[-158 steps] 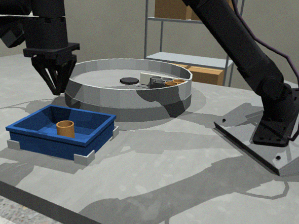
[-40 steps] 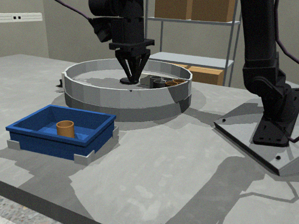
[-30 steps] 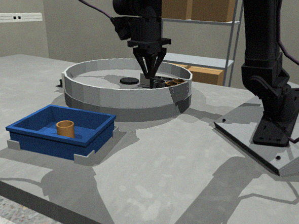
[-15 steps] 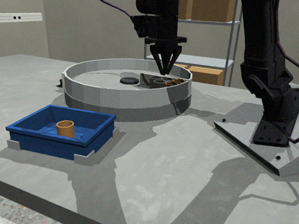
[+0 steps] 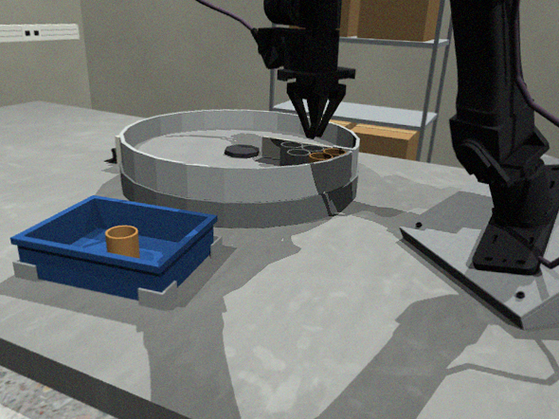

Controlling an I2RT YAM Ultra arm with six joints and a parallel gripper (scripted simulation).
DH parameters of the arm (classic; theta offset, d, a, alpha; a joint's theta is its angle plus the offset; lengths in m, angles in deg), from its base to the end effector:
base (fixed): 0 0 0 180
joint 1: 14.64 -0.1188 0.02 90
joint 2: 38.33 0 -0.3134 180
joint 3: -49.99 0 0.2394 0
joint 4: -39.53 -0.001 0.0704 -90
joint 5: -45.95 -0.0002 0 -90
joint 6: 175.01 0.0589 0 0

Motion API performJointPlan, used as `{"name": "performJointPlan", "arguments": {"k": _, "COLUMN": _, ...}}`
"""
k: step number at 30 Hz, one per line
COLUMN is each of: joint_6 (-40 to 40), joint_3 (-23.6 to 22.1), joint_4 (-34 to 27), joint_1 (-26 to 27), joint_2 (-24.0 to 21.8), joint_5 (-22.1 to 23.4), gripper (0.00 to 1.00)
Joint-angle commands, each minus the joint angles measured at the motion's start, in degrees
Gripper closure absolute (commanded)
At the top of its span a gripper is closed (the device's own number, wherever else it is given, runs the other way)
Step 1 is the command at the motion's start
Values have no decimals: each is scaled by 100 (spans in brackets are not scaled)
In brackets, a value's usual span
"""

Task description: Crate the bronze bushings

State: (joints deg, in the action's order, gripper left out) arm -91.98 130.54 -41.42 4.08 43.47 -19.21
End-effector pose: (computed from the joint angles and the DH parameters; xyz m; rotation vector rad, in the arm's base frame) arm 0.2273 -0.0498 0.3010 0.2500 2.8489 0.5706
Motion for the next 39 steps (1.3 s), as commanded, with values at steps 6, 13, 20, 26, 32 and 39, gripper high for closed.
{"name": "performJointPlan", "arguments": {"k": 6, "joint_6": -27, "joint_3": -34, "joint_4": 34, "joint_1": 105, "joint_2": -15, "joint_5": 33, "gripper": 85}}
{"name": "performJointPlan", "arguments": {"k": 13, "joint_6": -27, "joint_3": -34, "joint_4": 34, "joint_1": 105, "joint_2": -15, "joint_5": 33, "gripper": 85}}
{"name": "performJointPlan", "arguments": {"k": 20, "joint_6": -27, "joint_3": -34, "joint_4": 34, "joint_1": 105, "joint_2": -15, "joint_5": 33, "gripper": 85}}
{"name": "performJointPlan", "arguments": {"k": 26, "joint_6": -27, "joint_3": -34, "joint_4": 34, "joint_1": 105, "joint_2": -15, "joint_5": 33, "gripper": 85}}
{"name": "performJointPlan", "arguments": {"k": 32, "joint_6": -27, "joint_3": -34, "joint_4": 34, "joint_1": 105, "joint_2": -15, "joint_5": 33, "gripper": 85}}
{"name": "performJointPlan", "arguments": {"k": 39, "joint_6": -124, "joint_3": -81, "joint_4": 41, "joint_1": 176, "joint_2": 93, "joint_5": 54, "gripper": 85}}
